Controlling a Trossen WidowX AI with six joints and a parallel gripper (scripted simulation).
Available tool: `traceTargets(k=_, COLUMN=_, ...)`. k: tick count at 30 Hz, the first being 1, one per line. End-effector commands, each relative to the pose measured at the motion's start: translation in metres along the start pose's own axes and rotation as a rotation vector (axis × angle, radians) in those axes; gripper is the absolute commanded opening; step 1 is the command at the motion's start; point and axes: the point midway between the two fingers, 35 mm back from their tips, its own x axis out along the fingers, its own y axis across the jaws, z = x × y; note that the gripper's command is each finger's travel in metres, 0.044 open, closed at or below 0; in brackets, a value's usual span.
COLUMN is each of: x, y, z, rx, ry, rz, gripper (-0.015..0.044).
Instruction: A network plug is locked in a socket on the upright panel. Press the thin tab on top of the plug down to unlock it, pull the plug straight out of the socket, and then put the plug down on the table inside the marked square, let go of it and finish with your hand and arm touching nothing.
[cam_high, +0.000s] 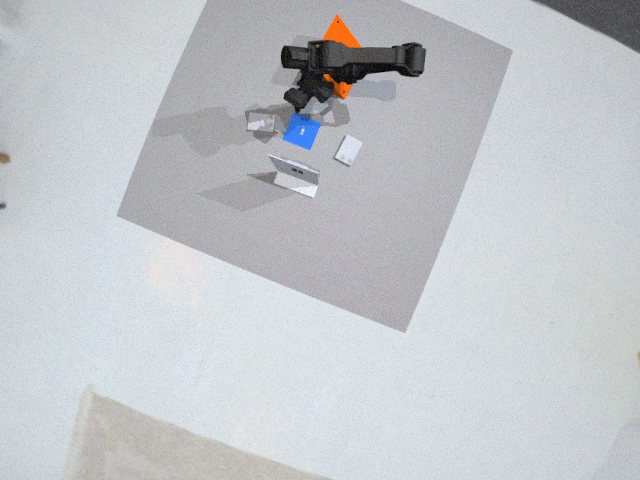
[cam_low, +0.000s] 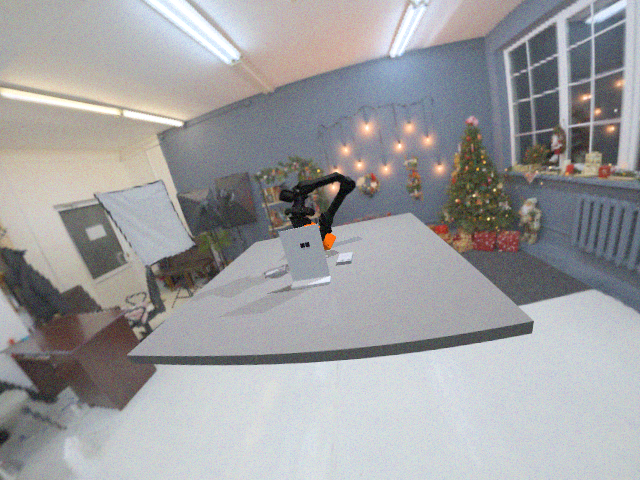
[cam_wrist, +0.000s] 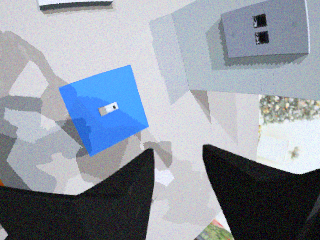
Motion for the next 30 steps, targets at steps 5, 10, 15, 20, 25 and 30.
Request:
traceTargets(k=5, x=-0.020, y=-0.012, z=0.000, rx=0.002, ry=-0.001, rz=0.005, gripper=0.0156)
traceTargets(k=10, x=-0.033, y=-0.018, z=0.001, rx=0.001, ry=-0.003, rz=0.003, gripper=0.0156)
traceTargets(k=15, x=-0.043, y=-0.023, z=0.002, rx=0.001, ry=-0.005, rz=0.002, gripper=0.0156)
traceTargets(k=20, x=-0.043, y=-0.023, z=0.002, rx=0.001, ry=-0.005, rz=0.002, gripper=0.0287)
traceTargets(k=25, x=-0.043, y=-0.023, z=0.002, rx=0.001, ry=-0.005, rz=0.002, gripper=0.0419)
traceTargets(k=30, x=-0.043, y=-0.023, z=0.002, rx=0.001, ry=-0.005, rz=0.002, gripper=0.0440)
